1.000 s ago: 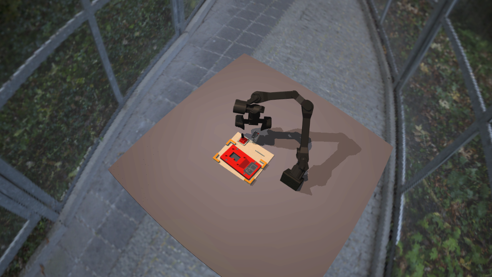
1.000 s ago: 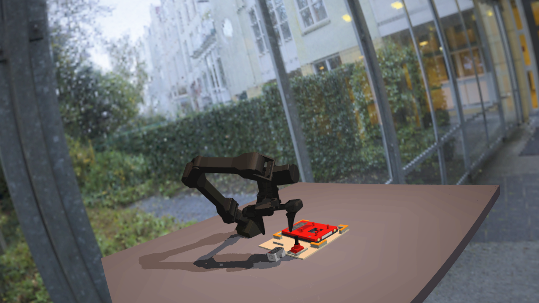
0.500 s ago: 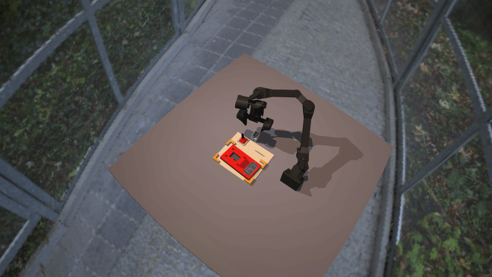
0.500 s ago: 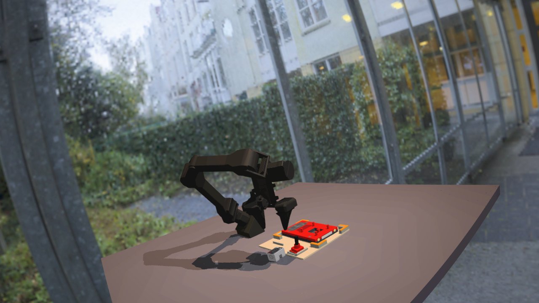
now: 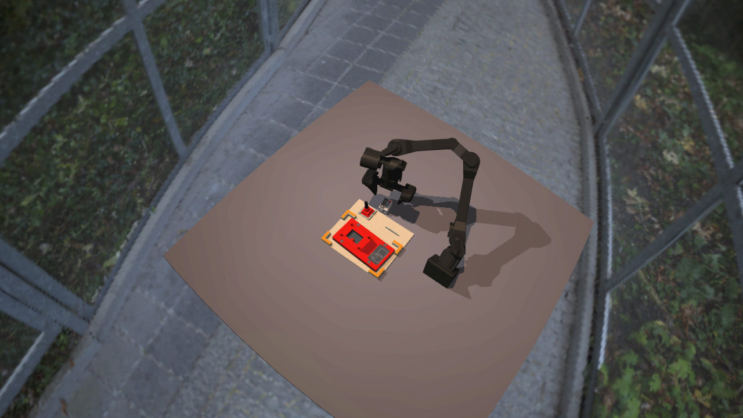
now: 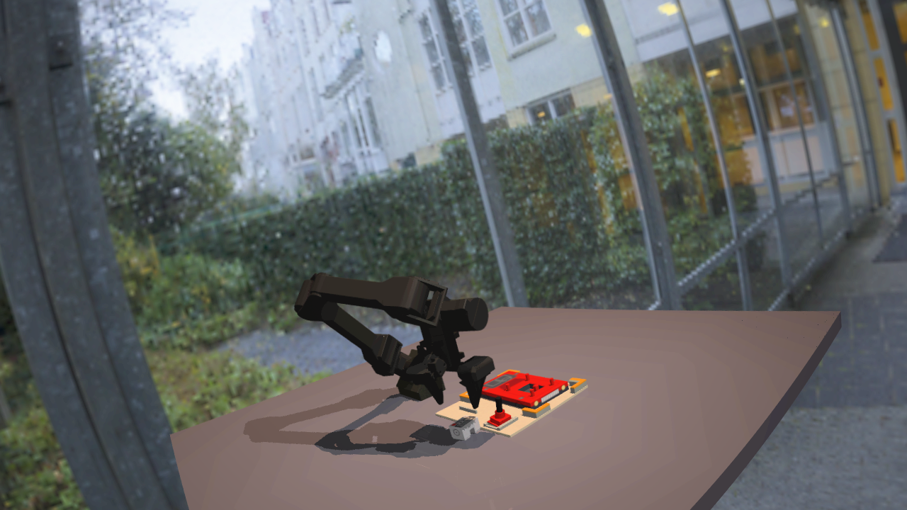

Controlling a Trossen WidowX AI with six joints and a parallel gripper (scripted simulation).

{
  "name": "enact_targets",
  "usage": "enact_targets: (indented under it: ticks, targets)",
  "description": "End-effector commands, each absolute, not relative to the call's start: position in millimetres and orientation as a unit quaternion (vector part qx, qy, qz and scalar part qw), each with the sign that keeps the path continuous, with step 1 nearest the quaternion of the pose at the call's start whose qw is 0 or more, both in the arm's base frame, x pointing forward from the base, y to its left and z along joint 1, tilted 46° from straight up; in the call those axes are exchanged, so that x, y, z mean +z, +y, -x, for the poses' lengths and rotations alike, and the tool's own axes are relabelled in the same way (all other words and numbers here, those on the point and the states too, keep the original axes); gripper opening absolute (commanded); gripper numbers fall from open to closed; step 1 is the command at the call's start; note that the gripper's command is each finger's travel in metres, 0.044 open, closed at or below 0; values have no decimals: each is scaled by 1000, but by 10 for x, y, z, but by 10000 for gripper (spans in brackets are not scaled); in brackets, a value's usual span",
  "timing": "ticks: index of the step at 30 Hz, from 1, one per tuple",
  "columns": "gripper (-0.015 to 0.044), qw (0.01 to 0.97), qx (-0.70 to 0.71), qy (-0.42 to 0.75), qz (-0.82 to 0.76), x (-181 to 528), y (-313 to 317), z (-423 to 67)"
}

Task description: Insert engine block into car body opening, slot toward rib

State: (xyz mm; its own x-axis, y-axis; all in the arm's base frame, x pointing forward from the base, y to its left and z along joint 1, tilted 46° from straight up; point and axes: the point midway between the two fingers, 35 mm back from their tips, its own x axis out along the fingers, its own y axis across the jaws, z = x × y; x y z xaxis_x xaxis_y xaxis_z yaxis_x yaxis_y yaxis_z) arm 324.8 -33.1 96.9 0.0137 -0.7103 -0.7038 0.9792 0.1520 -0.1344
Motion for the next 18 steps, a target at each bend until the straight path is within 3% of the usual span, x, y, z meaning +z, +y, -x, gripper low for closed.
enact_targets:
  ticks: [1,18]
  targets:
    - [440,687,-616,330,-199,905,-395,-3252]
    - [440,687,-616,330,-199,701,-594,-3270]
